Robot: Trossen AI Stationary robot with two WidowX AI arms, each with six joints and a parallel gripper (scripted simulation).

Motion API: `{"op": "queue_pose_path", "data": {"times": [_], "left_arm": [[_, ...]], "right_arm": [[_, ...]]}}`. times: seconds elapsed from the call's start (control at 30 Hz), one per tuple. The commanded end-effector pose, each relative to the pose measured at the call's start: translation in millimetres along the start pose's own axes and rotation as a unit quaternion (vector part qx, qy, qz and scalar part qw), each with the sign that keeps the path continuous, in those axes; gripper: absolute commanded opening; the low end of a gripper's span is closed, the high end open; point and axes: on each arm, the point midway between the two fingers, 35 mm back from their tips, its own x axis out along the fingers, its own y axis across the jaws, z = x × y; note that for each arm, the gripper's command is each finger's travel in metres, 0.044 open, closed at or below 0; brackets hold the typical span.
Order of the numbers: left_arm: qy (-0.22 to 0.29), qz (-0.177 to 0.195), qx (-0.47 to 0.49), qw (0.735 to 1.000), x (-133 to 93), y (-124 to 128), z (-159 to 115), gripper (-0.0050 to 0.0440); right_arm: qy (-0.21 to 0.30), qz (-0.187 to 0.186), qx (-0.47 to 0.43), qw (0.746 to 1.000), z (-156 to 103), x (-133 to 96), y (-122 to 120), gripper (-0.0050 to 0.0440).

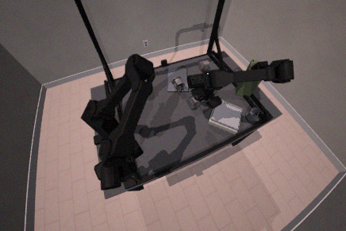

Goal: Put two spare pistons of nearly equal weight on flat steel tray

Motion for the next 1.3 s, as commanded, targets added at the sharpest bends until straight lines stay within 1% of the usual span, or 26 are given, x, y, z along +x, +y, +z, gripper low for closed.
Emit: {"op": "queue_pose_path", "data": {"times": [0.0,0.13,0.2,0.4,0.47,0.53,0.6,0.67,0.73,0.8,0.97,1.03,1.17,1.27], "left_arm": [[-0.002,0.0,-0.031,1.0,-0.7,15.0,-10.1,0.0378],[-0.002,0.0,-0.031,1.0,-1.2,32.0,-20.5,0.0378],[-0.004,0.001,-0.056,0.998,-1.4,40.0,-26.6,0.0378],[-0.008,0.004,-0.081,0.997,-1.9,62.8,-46.1,0.0378],[-0.008,0.004,-0.081,0.997,-1.9,62.8,-46.1,0.0378],[-0.012,0.006,-0.105,0.994,-1.8,69.6,-53.4,0.0378],[-0.012,0.006,-0.105,0.994,-1.8,76.4,-60.7,0.0378],[-0.016,0.009,-0.129,0.991,-1.6,82.5,-68.6,0.0378],[-0.016,0.009,-0.129,0.991,-1.4,88.7,-76.5,0.0378],[-0.021,0.013,-0.153,0.988,-0.9,94.1,-84.8,0.0378],[-0.027,0.017,-0.177,0.984,0.6,106.6,-106.4,0.0378],[-0.027,0.017,-0.177,0.984,0.6,106.6,-106.4,0.0378],[-0.027,0.017,-0.176,0.984,1.9,114.0,-120.5,0.0378],[-0.026,0.018,-0.136,0.99,2.6,99.1,-120.0,0.0378]], "right_arm": [[0.0,0.002,0.0,1.0,-0.1,0.1,0.5,0.044],[0.0,0.002,0.0,1.0,-0.1,0.1,0.5,0.044],[0.0,0.002,0.0,1.0,-0.1,0.1,0.5,0.044],[0.0,0.002,0.0,1.0,-0.1,0.1,0.5,0.044],[0.0,0.002,0.0,1.0,-0.1,0.1,0.5,0.044],[0.0,0.002,0.0,1.0,-0.1,0.1,0.5,0.044],[0.0,0.002,0.0,1.0,-0.1,0.1,0.5,0.044],[0.0,0.002,0.0,1.0,-0.1,0.1,0.5,0.044],[0.0,0.002,0.0,1.0,-0.1,0.1,0.5,0.044],[0.0,0.002,0.0,1.0,-0.1,0.1,0.5,0.044],[0.0,0.002,0.0,1.0,-0.1,0.1,0.5,0.044],[0.0,0.002,0.0,1.0,-0.1,0.1,0.5,0.044],[0.0,0.002,0.0,1.0,-0.1,0.1,0.5,0.044],[0.0,0.002,0.0,1.0,-0.1,0.1,0.5,0.044]]}}
